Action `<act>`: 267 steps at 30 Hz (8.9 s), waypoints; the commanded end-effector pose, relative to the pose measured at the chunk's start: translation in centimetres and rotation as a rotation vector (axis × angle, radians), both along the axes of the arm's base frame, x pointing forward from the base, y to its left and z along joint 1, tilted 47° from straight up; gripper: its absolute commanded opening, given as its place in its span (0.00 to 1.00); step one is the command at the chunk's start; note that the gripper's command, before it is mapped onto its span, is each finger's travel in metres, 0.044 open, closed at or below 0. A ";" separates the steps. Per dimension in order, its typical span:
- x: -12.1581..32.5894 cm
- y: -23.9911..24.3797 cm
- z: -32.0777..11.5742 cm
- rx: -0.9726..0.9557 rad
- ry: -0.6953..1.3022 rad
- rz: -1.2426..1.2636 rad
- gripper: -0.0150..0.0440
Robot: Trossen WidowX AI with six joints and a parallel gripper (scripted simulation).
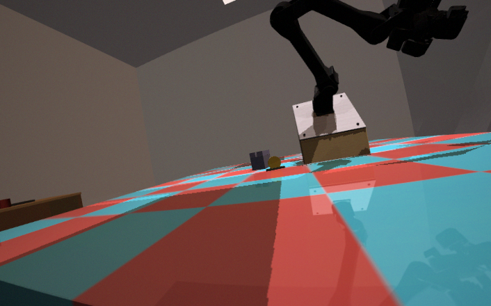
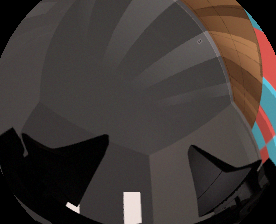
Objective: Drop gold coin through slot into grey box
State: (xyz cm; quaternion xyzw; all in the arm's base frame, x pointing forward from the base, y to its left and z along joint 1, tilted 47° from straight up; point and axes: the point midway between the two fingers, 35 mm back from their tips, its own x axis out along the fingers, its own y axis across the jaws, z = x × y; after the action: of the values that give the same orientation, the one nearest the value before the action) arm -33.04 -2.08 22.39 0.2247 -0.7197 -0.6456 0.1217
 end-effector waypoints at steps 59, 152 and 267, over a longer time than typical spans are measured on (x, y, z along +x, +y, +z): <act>54.1 16.6 -16.6 0.136 -0.867 -1.678 0.53; 55.4 16.4 -22.3 0.085 -0.895 -1.764 0.25; 61.9 5.0 -25.4 0.987 -1.214 -1.034 0.25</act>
State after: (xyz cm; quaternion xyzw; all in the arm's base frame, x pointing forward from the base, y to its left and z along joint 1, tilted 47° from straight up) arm 28.53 3.53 -2.49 0.1979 -0.3164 -0.6242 -0.6864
